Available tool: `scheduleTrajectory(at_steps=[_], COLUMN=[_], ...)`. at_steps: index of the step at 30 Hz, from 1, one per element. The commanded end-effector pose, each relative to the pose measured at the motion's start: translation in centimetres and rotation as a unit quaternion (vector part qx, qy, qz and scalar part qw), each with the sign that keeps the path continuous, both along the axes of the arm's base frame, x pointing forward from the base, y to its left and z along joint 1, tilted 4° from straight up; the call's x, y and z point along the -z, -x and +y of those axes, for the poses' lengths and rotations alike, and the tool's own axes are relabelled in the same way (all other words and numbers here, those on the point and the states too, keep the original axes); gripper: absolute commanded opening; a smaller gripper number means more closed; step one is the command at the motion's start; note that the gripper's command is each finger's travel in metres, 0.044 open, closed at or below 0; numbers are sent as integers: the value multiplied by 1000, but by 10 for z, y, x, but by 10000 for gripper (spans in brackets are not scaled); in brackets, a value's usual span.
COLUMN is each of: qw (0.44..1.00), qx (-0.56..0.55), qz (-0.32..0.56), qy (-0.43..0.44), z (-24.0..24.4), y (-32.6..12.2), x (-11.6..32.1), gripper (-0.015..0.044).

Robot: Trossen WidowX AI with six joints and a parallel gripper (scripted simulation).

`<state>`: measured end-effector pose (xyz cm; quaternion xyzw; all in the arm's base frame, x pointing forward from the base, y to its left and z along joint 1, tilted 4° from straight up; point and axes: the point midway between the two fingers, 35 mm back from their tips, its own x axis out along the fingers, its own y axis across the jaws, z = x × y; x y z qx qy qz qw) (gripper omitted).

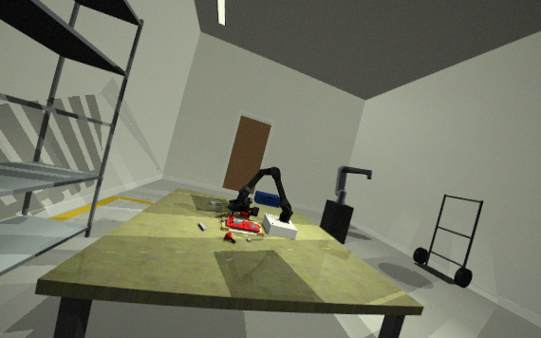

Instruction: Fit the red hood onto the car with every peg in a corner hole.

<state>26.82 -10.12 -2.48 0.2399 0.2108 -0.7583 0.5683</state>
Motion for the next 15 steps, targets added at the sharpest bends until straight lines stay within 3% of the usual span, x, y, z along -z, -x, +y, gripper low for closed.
scheduleTrajectory(at_steps=[1,8,15], qw=[1000,1000,1000], qx=[-1,-1,-1], qz=[-9,-8,-8], qy=[-1,0,0], z=[-1,-3,-3], y=[-5,-4,-4], x=[-24,-57,-58], gripper=[12,0,0])
